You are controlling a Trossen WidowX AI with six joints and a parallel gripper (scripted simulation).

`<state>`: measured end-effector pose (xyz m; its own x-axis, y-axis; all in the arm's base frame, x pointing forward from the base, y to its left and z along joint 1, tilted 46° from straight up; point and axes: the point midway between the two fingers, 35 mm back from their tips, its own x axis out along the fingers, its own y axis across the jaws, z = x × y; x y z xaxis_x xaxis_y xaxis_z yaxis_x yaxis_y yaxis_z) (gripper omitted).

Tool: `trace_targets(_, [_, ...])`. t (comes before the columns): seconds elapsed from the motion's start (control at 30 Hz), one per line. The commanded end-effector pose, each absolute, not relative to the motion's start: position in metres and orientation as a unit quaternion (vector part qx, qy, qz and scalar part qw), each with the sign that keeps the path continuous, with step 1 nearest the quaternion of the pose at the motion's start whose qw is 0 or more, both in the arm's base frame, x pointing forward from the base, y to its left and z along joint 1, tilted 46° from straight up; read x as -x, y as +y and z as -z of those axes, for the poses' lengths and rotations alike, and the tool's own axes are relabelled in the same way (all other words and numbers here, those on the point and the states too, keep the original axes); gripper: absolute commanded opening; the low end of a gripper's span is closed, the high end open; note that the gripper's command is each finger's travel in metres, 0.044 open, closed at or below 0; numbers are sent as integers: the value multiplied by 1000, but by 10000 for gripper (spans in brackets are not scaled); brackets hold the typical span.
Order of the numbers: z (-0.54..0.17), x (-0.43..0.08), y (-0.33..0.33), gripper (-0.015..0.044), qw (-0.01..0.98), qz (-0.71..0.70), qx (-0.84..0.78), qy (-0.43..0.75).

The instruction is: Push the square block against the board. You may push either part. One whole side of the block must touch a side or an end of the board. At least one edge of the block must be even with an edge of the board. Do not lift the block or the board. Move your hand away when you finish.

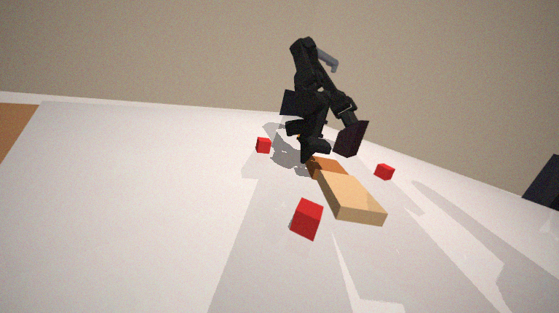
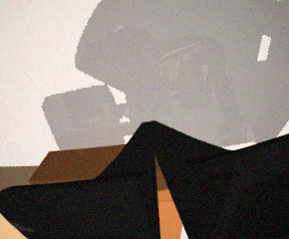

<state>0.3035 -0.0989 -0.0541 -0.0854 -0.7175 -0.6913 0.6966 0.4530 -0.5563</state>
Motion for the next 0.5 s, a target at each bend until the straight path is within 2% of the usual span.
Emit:
trace_targets(0.0, [57, -300, -98, 0, 673, 522, 10, 523])
trace_targets(0.47, [48, -317, -109, 0, 674, 523, 10, 523])
